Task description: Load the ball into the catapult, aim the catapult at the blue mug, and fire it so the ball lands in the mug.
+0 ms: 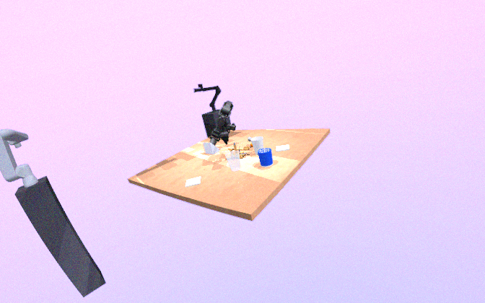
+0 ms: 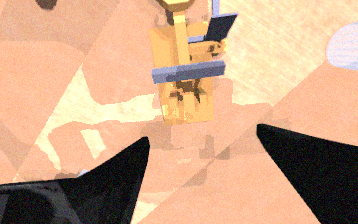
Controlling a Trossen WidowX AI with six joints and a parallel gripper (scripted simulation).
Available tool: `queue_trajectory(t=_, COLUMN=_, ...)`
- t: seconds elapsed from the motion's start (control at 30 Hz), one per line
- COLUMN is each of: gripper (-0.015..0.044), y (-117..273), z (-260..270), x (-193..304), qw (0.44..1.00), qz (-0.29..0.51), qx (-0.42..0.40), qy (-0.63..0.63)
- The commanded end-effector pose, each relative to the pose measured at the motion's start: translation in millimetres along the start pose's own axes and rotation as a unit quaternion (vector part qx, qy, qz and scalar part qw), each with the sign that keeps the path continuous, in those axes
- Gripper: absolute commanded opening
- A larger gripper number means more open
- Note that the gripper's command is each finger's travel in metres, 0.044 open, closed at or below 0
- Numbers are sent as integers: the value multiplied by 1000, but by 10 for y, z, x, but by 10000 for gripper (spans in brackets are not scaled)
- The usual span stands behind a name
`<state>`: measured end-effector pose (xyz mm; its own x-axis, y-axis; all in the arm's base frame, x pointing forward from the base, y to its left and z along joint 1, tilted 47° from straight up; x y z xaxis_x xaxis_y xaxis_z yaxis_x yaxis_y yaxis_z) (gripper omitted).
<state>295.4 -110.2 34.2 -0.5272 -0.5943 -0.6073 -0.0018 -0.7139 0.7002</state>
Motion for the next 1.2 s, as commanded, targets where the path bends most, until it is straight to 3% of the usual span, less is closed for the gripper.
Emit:
queue_trajectory(t=0.0, gripper=440, y=-318, z=24, x=-49, qw=1000, qz=-2, qx=-9, qy=-1)
queue_trajectory(t=1.17, gripper=440, y=-871, z=36, x=-77, qw=1000, qz=-3, qx=-9, qy=-1)
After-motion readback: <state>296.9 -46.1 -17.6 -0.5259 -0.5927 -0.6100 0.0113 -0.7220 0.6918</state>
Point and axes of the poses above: the point midway between the two fingers, 35 mm back from their tips, its own y axis back along the fingers, its own z axis across the jaws, x = y × z, the point moved 1 cm from there along y, back along the fingers, and after that the axes turned 15 degrees about y, right-handed, at the moved point
